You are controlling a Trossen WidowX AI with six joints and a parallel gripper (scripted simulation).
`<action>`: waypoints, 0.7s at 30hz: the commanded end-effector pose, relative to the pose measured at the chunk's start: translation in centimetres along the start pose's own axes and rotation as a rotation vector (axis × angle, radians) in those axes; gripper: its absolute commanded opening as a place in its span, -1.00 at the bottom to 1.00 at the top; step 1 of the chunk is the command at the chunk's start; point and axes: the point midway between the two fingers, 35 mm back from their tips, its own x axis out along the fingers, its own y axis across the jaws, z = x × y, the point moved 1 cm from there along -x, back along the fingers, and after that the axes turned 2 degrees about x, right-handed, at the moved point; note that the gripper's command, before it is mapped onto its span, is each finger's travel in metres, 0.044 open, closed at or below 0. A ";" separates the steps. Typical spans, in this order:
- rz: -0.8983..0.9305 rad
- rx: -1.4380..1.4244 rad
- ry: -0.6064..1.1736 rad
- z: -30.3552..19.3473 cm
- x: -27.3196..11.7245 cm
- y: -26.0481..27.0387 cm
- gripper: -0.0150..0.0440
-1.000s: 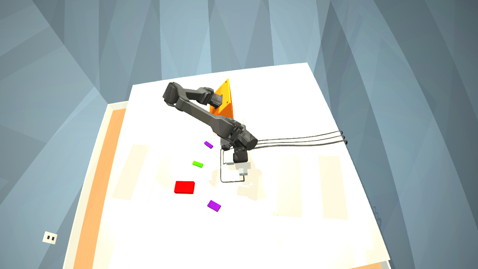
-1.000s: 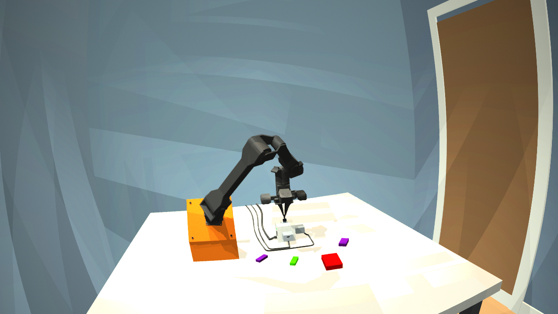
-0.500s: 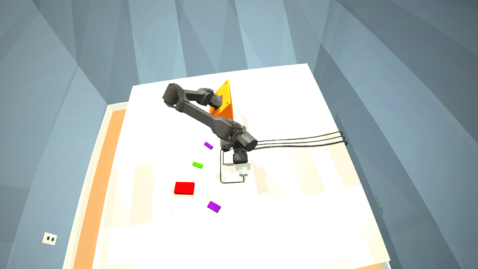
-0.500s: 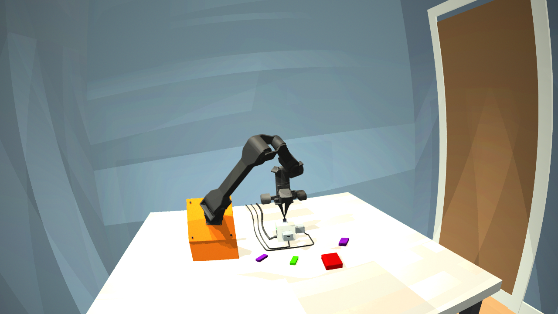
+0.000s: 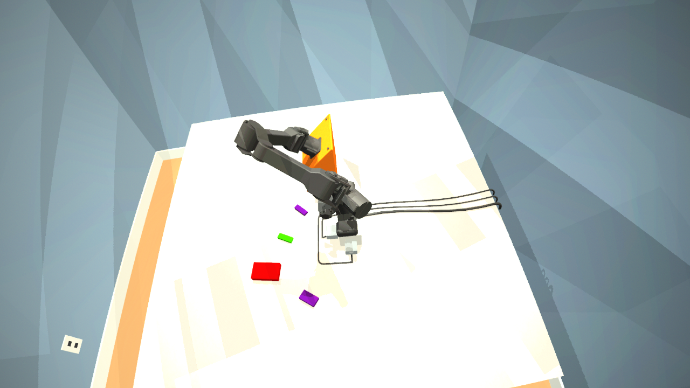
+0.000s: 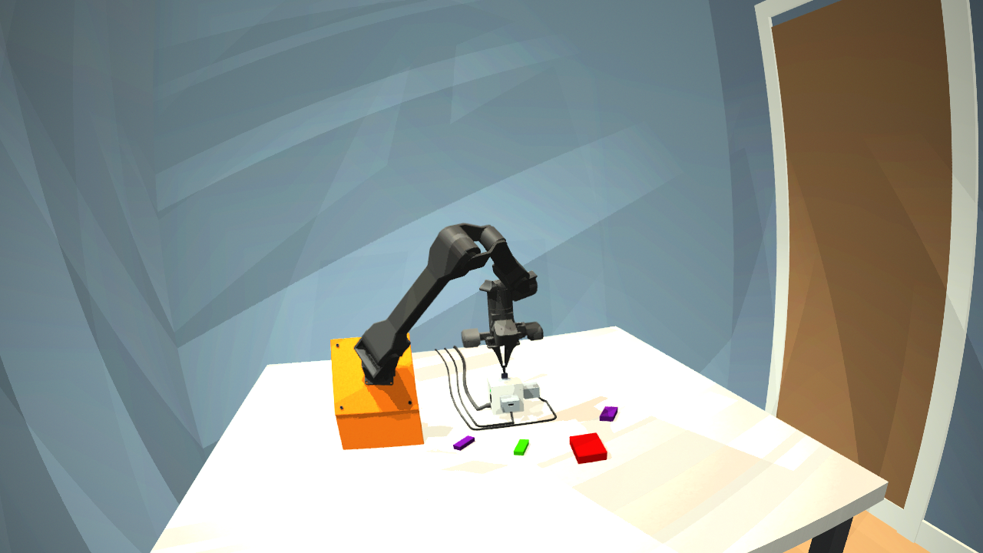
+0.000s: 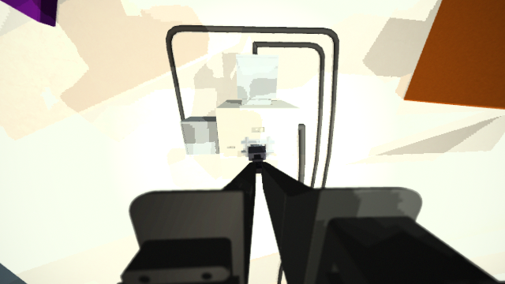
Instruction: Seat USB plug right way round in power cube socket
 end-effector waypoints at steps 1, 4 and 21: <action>-0.004 -0.007 -0.007 0.1 0.4 -0.1 -0.49; -0.004 -0.007 -0.007 0.1 0.4 -0.1 -0.49; -0.004 -0.007 -0.007 0.1 0.5 -0.1 -0.49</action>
